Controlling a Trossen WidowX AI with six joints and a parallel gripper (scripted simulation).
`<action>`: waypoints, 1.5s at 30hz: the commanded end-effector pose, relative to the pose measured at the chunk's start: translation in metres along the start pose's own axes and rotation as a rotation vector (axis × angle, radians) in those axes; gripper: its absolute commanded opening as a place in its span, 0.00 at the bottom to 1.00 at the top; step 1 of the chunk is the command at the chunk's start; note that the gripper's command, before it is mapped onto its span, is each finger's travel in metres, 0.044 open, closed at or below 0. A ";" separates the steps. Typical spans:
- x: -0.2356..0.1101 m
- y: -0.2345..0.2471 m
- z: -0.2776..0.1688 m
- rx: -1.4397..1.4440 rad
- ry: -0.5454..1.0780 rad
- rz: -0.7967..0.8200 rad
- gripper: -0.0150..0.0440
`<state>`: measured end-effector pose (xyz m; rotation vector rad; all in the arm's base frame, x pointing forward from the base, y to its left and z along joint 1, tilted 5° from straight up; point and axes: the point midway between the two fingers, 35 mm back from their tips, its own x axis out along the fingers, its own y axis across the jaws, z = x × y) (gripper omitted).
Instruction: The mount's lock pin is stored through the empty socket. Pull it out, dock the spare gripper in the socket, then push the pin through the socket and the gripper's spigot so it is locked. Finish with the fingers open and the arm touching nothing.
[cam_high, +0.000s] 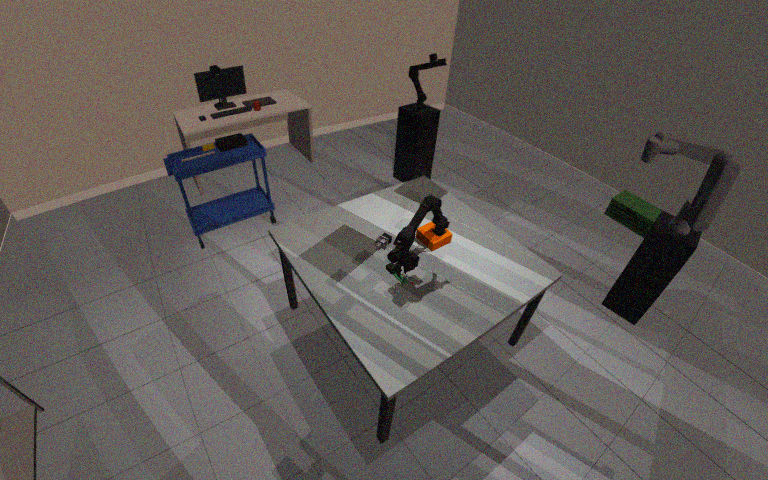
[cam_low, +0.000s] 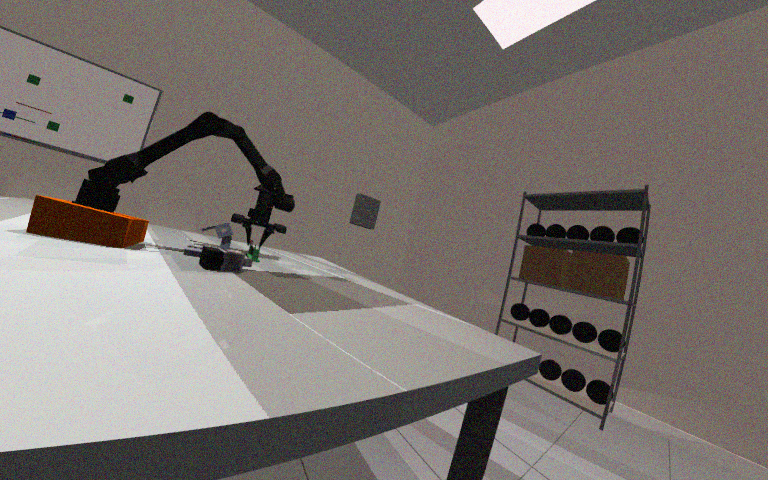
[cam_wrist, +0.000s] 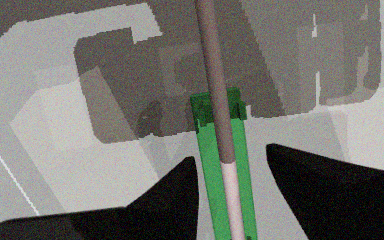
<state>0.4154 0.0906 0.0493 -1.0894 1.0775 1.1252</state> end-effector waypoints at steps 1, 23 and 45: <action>0.007 0.001 -0.002 0.005 0.006 0.002 0.56; 0.021 0.002 -0.003 0.005 0.006 0.002 0.25; -0.004 0.008 -0.002 0.005 0.009 0.031 0.25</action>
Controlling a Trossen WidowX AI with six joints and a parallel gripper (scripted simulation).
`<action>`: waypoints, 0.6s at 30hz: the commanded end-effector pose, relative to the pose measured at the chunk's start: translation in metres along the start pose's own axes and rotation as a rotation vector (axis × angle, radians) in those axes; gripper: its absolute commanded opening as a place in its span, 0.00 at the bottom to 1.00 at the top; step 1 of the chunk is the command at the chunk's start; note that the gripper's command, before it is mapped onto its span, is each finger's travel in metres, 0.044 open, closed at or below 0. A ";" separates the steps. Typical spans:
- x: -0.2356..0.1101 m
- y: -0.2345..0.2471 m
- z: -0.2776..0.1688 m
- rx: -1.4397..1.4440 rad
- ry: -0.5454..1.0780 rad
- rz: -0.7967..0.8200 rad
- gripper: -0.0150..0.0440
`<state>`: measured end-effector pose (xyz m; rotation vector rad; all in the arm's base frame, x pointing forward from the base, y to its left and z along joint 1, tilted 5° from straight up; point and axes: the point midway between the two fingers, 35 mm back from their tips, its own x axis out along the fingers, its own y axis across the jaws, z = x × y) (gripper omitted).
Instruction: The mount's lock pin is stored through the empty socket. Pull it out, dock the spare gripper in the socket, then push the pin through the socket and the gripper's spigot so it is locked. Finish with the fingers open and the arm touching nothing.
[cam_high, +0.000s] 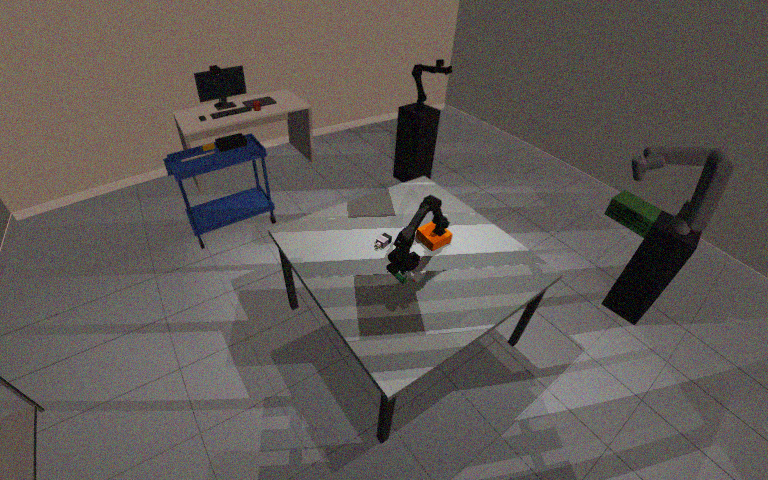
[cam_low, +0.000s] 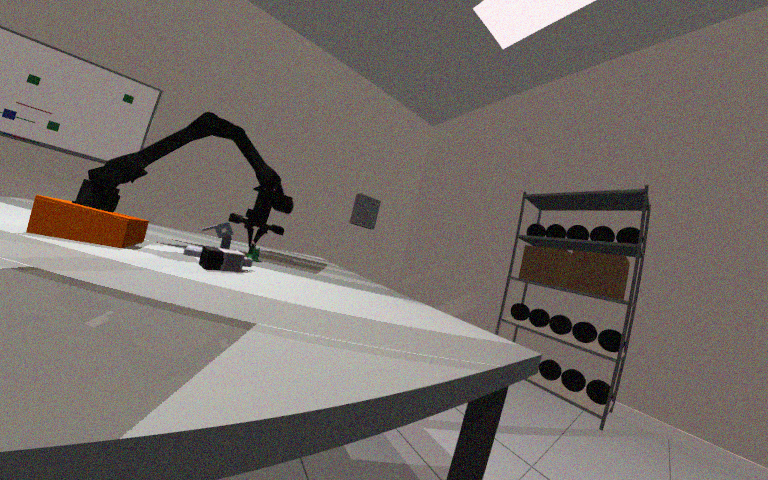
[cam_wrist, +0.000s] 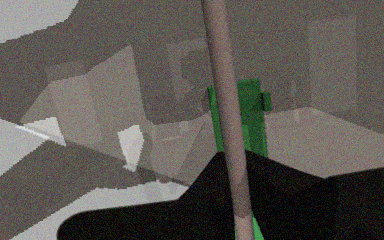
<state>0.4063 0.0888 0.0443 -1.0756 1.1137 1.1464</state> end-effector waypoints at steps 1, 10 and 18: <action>-0.009 -0.001 0.001 -0.001 -0.001 -0.004 0.25; -0.008 0.002 0.000 0.002 0.003 0.011 0.25; -0.011 0.000 -0.011 0.001 0.005 0.010 0.25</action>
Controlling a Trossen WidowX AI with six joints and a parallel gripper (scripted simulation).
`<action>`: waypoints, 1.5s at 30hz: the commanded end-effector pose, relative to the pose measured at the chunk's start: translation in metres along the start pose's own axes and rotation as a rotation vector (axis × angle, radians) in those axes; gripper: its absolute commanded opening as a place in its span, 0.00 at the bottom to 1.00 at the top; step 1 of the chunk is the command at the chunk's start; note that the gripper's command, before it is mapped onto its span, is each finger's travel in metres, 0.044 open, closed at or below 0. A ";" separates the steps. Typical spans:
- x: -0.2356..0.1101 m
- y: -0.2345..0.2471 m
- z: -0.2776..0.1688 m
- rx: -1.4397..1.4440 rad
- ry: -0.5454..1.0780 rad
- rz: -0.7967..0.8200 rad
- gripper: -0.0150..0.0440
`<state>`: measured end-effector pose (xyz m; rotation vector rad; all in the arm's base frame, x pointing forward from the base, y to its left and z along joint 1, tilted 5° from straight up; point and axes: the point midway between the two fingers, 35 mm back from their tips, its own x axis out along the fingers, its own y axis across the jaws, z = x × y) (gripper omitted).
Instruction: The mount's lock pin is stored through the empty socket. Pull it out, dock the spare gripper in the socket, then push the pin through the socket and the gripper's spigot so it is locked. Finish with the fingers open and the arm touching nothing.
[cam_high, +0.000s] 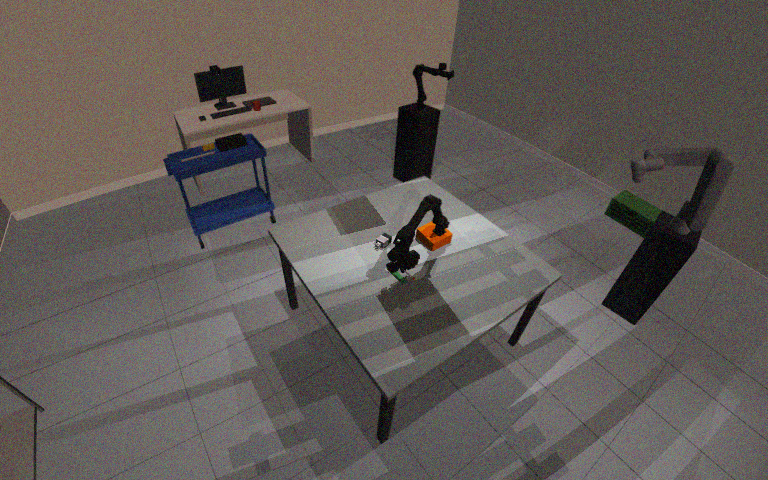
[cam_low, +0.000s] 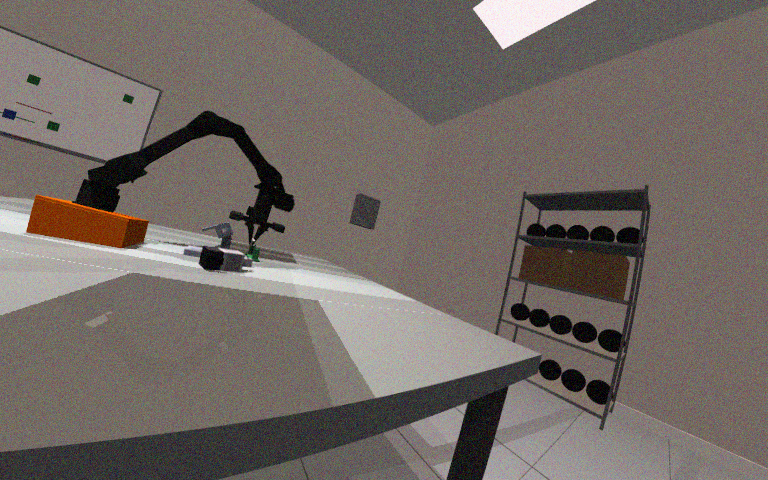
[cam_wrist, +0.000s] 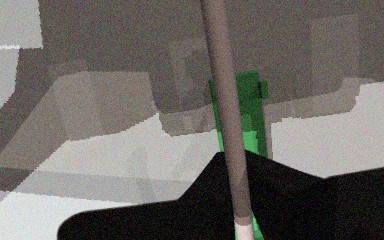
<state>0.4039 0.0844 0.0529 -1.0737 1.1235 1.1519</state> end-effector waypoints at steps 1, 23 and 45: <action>-0.003 -0.002 -0.011 0.000 0.001 0.000 0.25; -0.006 -0.010 -0.054 -0.005 0.008 0.001 0.25; 0.023 -0.011 -0.055 -0.005 0.009 0.000 0.25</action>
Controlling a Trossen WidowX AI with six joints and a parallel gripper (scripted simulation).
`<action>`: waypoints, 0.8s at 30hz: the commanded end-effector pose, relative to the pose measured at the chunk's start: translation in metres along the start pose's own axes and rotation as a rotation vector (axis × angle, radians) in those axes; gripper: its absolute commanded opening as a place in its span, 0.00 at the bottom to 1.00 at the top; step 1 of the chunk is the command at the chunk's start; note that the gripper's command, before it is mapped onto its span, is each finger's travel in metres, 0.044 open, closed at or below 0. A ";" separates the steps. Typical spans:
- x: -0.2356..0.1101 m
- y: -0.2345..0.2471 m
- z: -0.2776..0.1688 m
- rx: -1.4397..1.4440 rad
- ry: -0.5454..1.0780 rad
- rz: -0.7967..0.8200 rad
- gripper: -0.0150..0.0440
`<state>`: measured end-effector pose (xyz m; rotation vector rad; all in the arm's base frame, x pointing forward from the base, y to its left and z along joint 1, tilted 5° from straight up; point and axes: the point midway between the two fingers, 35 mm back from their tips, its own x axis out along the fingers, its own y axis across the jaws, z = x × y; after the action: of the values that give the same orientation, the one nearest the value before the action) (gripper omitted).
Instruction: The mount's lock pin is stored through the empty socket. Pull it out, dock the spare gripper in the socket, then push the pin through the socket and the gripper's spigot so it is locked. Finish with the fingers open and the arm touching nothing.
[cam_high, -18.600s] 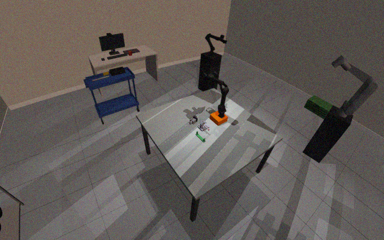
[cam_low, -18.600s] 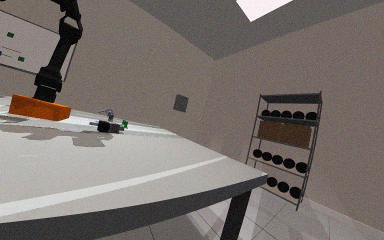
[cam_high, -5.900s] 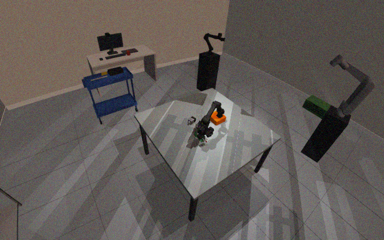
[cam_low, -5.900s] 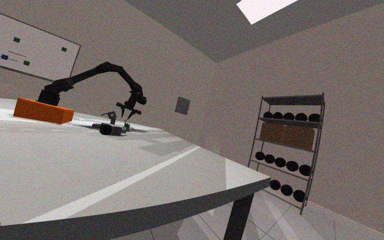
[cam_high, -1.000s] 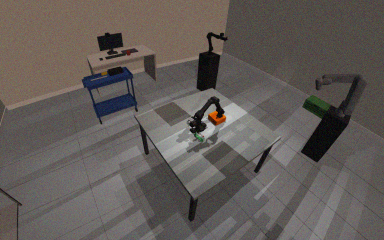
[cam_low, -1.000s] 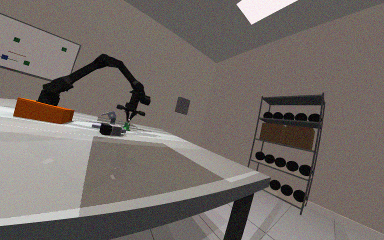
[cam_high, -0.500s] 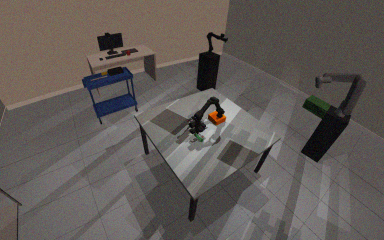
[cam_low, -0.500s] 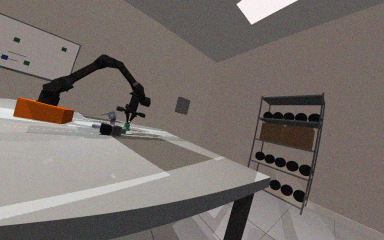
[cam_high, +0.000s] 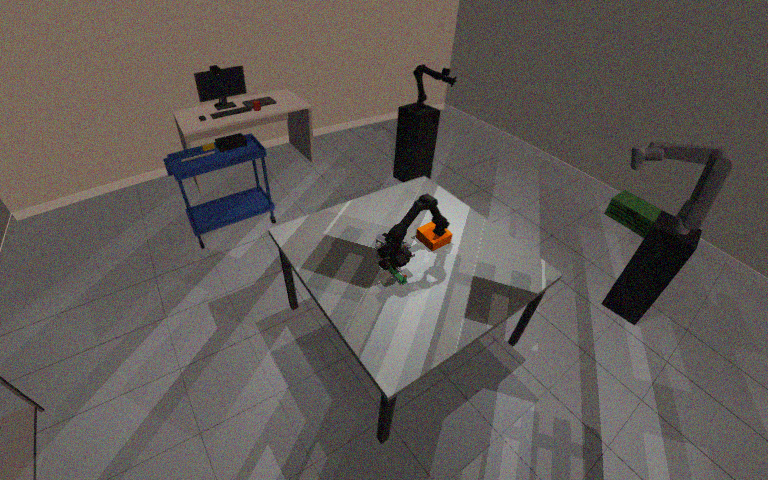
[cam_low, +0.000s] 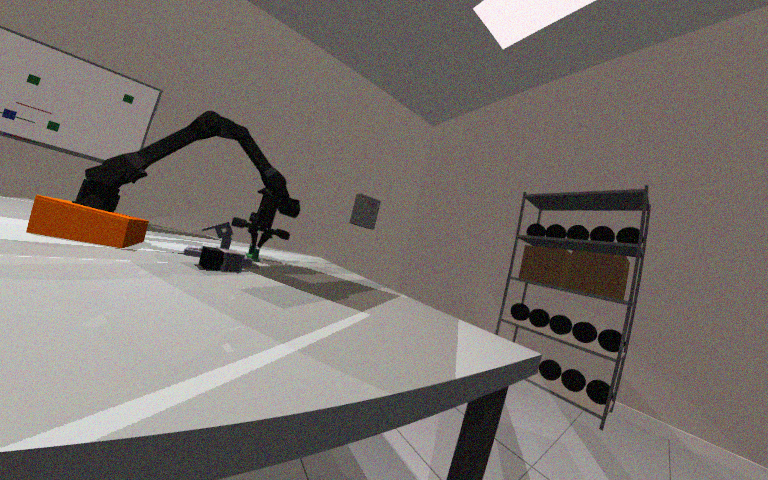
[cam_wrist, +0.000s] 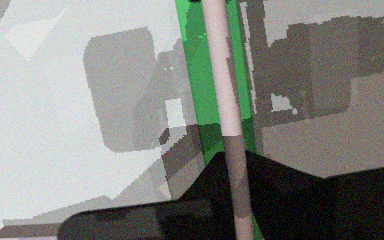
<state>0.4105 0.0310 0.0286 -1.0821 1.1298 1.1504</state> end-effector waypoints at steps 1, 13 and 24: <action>0.005 0.000 0.000 -0.002 0.000 0.000 0.25; 0.007 0.001 -0.001 -0.003 0.000 0.000 0.25; 0.003 0.000 0.000 -0.001 -0.001 -0.004 0.25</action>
<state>0.4106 0.0312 0.0257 -1.0845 1.1259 1.1479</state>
